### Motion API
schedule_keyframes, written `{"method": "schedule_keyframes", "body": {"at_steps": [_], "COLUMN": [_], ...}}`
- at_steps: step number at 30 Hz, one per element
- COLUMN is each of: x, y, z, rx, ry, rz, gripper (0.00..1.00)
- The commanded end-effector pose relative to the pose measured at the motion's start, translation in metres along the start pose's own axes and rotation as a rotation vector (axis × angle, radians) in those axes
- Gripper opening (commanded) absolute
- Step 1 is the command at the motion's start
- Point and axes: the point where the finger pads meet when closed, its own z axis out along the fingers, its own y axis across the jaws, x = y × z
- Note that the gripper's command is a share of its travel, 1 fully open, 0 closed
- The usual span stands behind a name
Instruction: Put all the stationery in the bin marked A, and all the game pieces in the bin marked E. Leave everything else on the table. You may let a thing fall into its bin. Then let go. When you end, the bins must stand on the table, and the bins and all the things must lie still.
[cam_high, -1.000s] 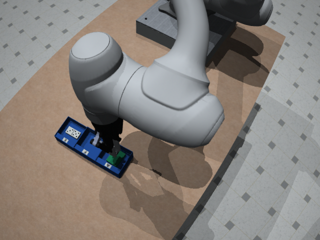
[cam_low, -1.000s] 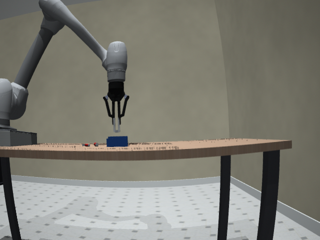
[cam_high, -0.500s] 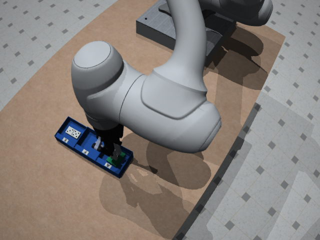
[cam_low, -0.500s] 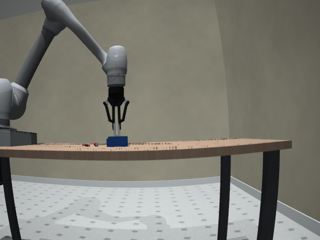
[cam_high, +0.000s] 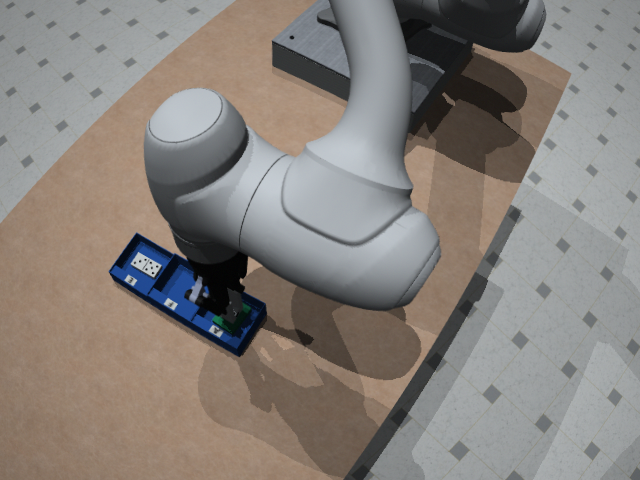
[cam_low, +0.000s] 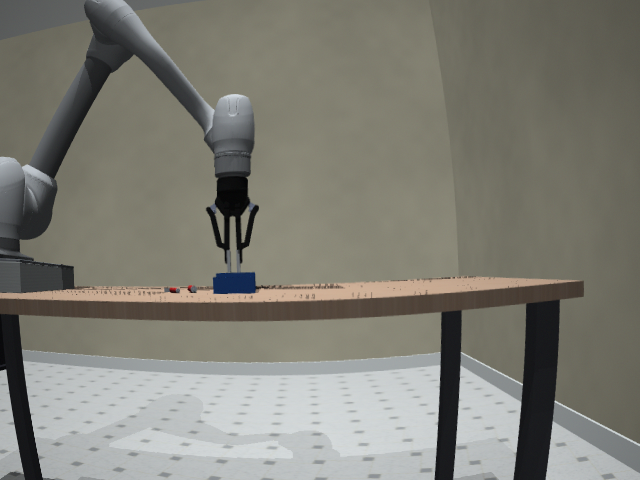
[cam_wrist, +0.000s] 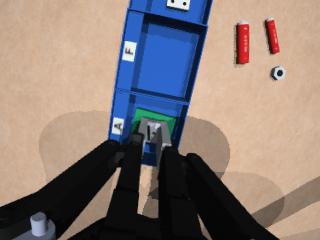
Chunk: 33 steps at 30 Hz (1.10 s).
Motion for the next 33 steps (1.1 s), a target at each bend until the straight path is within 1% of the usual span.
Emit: {"method": "schedule_keyframes", "body": {"at_steps": [1,17,33], "x": [0.000,0.000,0.000], "y": [0.000,0.000,0.000], "z": [0.000,0.000,-0.019], "rx": [0.000,0.000,0.000], "ry": [0.000,0.000,0.000], "rz": [0.000,0.000,0.000], "gripper": [0.18,0.18,0.18]}}
